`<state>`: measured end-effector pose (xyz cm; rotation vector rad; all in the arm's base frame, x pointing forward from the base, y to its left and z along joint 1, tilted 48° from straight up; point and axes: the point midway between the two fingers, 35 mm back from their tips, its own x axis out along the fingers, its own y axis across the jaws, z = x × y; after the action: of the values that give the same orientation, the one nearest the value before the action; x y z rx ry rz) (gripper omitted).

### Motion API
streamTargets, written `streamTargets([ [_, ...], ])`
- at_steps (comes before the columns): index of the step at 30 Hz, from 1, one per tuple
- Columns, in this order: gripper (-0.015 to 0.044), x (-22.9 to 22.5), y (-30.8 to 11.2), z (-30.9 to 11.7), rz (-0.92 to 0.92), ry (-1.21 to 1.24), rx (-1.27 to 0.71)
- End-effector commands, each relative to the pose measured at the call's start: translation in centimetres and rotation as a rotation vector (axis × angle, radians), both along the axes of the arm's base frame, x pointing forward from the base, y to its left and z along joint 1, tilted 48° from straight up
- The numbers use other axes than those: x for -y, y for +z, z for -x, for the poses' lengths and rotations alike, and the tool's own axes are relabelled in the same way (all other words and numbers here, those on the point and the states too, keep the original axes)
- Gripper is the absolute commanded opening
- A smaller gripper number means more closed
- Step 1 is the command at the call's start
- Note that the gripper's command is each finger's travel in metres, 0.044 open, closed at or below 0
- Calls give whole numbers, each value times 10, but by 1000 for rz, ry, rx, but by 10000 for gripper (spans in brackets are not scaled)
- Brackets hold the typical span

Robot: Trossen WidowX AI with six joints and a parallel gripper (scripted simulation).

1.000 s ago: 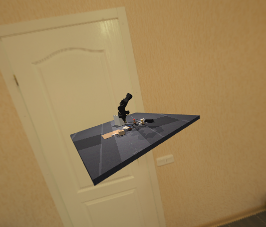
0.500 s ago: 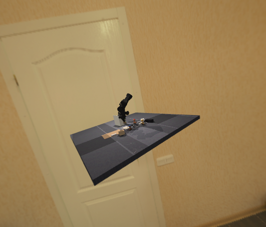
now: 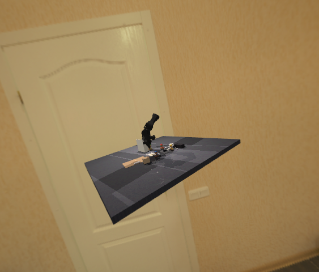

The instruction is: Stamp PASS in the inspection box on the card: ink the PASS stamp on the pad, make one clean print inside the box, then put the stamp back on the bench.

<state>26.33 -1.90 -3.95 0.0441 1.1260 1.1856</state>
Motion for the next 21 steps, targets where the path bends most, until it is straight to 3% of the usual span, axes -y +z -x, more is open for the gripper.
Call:
streamTargets([
  [1, 0, -2, -2, 0, -3, -8, -4],
  [21, 0, -12, -11, 0, -6, -9, -4],
])
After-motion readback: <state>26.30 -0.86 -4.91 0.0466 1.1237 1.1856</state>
